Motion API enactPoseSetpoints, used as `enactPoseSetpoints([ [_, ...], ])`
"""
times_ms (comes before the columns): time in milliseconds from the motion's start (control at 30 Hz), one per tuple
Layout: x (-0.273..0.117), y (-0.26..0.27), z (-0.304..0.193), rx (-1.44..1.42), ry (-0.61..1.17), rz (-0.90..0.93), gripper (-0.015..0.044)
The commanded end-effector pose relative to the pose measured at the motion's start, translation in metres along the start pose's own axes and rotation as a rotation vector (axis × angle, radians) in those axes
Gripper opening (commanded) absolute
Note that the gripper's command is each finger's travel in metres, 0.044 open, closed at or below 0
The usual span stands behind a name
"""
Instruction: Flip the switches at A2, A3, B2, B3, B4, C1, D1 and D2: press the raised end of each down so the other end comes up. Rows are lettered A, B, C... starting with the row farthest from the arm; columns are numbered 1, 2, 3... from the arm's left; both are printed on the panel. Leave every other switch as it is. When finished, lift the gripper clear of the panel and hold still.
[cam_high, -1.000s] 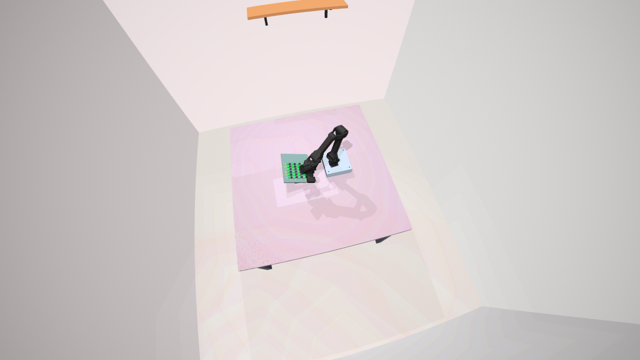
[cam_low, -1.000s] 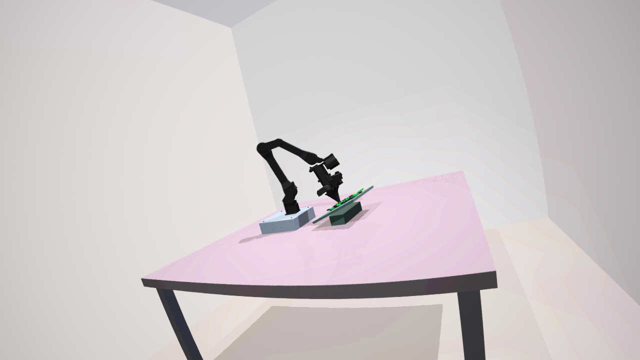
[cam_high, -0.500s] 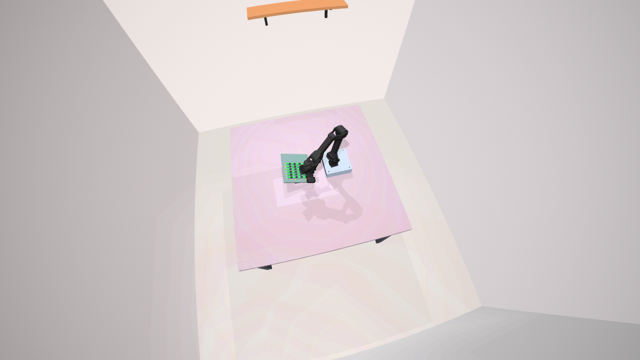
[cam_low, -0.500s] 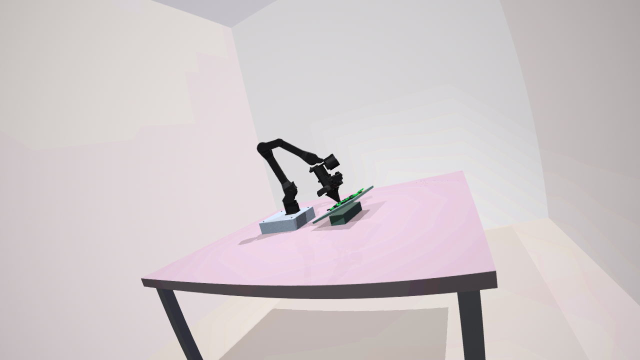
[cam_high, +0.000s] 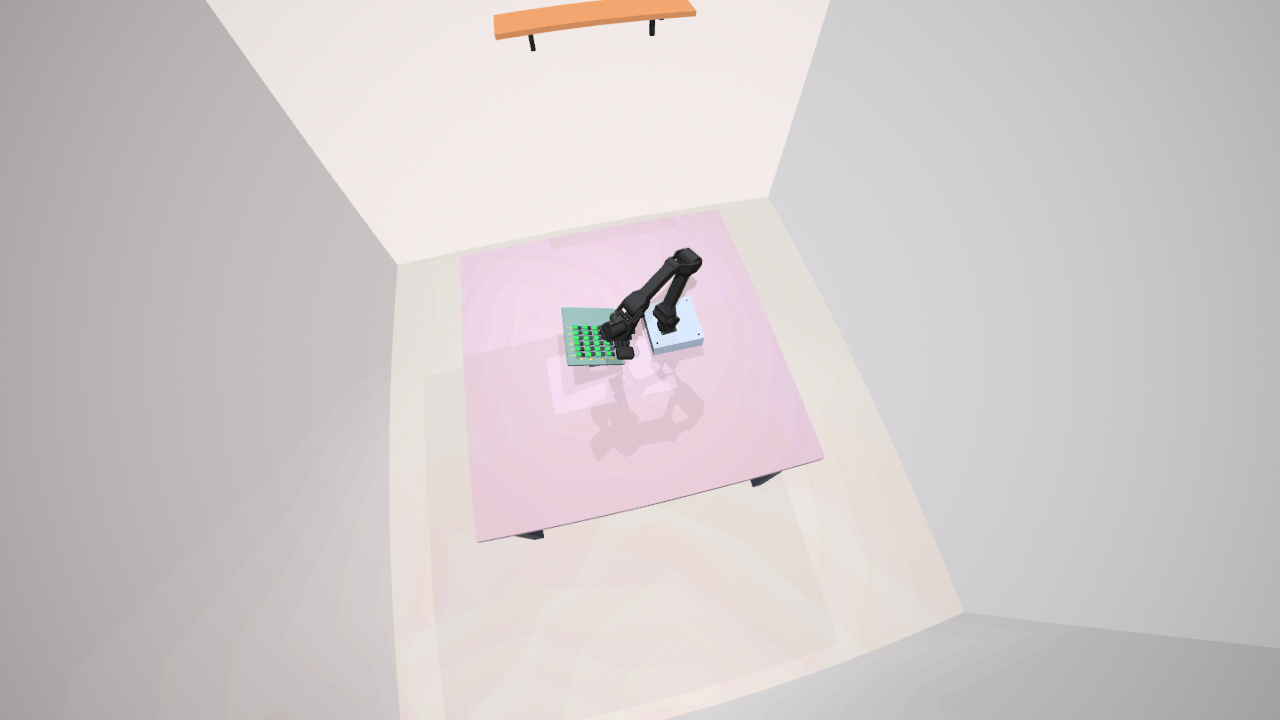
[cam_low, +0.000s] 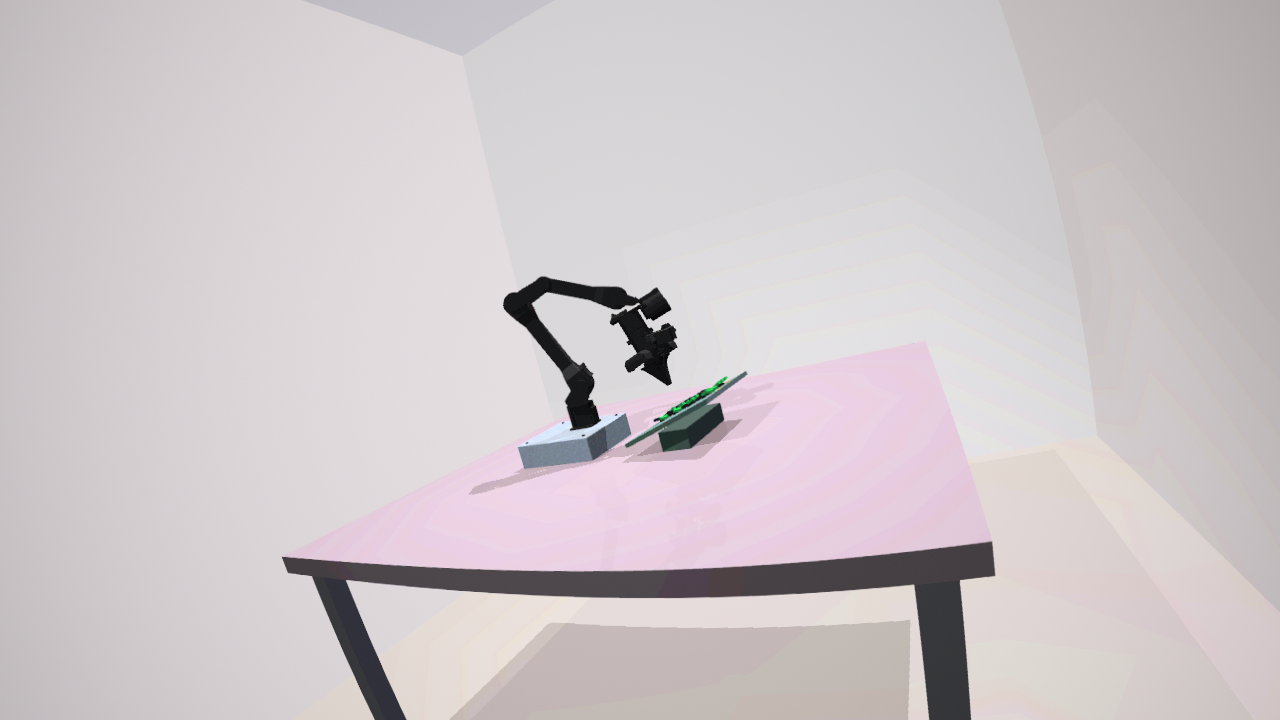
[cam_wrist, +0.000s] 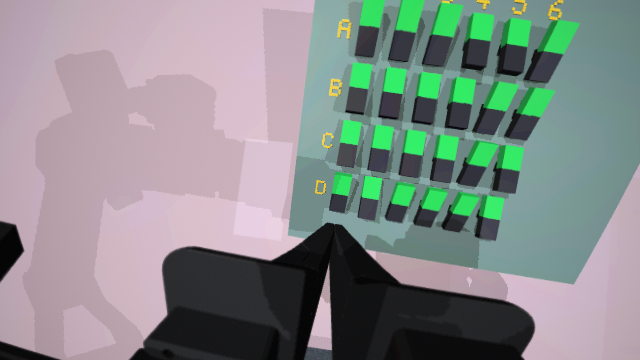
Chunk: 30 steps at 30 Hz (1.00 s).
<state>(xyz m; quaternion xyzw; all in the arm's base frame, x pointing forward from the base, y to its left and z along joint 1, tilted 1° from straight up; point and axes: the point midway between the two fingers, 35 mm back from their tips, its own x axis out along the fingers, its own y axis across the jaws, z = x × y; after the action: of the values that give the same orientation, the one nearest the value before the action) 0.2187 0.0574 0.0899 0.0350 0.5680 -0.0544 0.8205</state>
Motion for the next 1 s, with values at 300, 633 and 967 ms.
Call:
enactPoseSetpoints([
  [300, -0.002, -0.027, -0.003, 0.005, 0.005, -0.008, 0.0],
  [633, 0.034, -0.028, -0.005, 0.005, -0.015, -0.009, 0.0],
  [967, 0.043, -0.028, -0.005, 0.004, -0.016, -0.009, 0.0],
])
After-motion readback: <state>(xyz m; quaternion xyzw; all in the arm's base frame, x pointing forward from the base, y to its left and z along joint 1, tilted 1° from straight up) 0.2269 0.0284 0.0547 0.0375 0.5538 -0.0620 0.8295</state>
